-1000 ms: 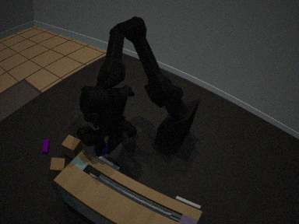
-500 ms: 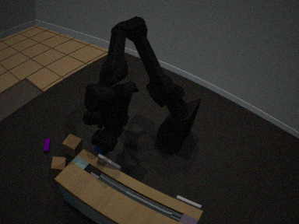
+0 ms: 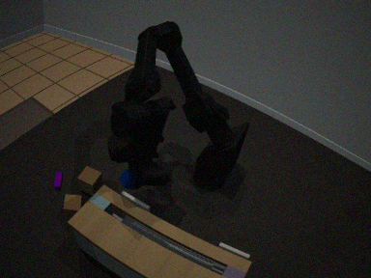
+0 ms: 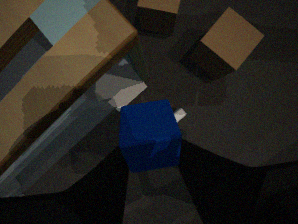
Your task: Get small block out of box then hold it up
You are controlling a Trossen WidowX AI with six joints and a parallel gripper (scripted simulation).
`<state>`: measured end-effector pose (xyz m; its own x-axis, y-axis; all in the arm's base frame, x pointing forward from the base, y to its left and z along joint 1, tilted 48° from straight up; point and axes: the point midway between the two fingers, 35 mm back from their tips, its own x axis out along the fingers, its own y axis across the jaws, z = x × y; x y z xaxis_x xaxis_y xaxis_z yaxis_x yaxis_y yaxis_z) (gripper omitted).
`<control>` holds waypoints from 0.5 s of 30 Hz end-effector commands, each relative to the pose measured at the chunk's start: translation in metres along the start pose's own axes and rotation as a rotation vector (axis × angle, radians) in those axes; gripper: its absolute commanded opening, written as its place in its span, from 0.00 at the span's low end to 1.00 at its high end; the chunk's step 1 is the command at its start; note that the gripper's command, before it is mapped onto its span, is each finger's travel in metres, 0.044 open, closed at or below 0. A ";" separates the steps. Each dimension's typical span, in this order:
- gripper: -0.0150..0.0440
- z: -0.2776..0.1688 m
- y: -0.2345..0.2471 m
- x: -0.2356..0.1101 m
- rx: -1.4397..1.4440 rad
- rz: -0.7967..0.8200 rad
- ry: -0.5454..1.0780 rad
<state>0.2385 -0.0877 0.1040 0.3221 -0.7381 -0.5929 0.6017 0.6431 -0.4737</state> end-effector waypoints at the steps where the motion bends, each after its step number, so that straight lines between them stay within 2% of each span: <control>1: 0.25 0.003 0.000 -0.005 -0.168 -0.008 -0.013; 15: 0.25 0.001 -0.002 -0.017 -0.752 -0.044 -0.017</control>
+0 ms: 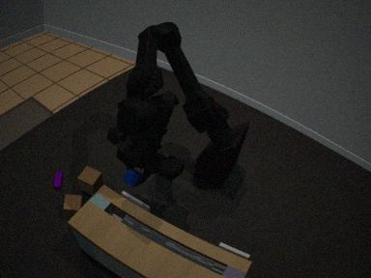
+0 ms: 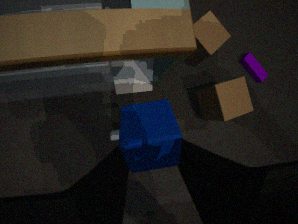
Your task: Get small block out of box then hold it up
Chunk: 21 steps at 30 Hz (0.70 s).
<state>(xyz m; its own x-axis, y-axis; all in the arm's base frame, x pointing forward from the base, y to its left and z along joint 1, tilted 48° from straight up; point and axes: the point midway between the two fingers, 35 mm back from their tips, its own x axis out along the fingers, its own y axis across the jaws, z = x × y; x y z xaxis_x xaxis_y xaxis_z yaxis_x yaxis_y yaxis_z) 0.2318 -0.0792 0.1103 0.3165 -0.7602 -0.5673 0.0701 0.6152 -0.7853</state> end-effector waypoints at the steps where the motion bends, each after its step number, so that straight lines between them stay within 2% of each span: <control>1: 0.25 0.002 -0.003 -0.005 -0.168 -0.015 -0.008; 21: 0.25 0.000 -0.006 -0.022 -1.003 -0.075 0.012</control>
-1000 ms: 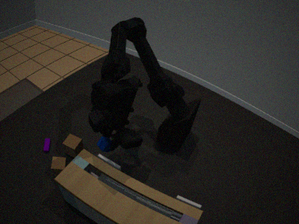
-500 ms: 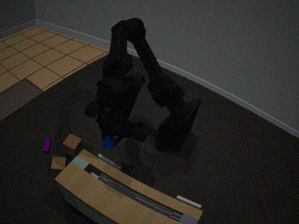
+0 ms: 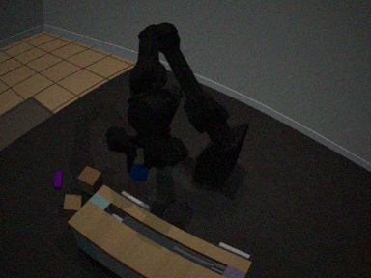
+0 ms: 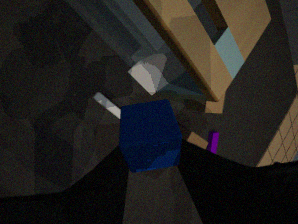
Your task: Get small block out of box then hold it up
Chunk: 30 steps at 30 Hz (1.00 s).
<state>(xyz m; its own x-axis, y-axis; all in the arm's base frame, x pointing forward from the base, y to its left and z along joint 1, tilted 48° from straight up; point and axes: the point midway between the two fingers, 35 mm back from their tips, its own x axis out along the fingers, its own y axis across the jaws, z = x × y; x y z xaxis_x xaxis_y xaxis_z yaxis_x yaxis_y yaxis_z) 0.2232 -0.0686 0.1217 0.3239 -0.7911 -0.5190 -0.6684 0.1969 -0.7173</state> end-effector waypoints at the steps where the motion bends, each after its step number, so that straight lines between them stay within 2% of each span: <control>1: 0.25 -0.001 -0.004 -0.005 -0.167 -0.020 0.005; 30: 0.25 -0.009 -0.010 -0.030 -1.375 -0.080 0.109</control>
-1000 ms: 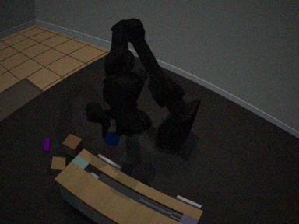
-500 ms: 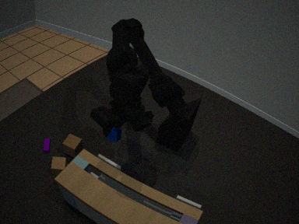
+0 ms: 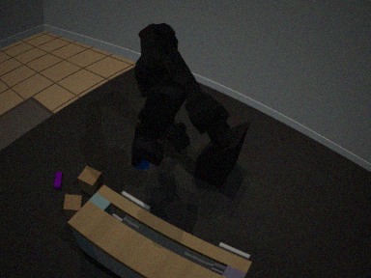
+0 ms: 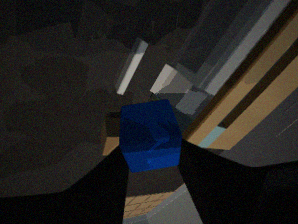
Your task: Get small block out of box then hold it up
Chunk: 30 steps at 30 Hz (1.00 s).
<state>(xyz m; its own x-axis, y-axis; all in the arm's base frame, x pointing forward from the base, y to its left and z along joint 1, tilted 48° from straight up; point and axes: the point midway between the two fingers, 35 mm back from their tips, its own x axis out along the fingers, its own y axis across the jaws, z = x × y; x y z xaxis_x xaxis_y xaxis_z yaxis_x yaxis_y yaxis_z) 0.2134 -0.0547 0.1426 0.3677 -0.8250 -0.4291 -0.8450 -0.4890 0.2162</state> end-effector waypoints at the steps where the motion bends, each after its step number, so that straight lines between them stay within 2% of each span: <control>1: 0.25 -0.005 -0.001 -0.005 -0.167 -0.007 0.024; 9: 0.25 -0.009 0.000 -0.011 -0.472 -0.004 0.056; 30: 0.25 -0.009 0.000 -0.011 -0.479 -0.003 0.057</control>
<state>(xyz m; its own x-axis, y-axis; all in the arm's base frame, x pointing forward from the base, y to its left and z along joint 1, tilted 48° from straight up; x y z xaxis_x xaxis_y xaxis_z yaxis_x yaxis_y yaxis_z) 0.2114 -0.0485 0.1529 0.3985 -0.8303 -0.3896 -0.5753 -0.5571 0.5989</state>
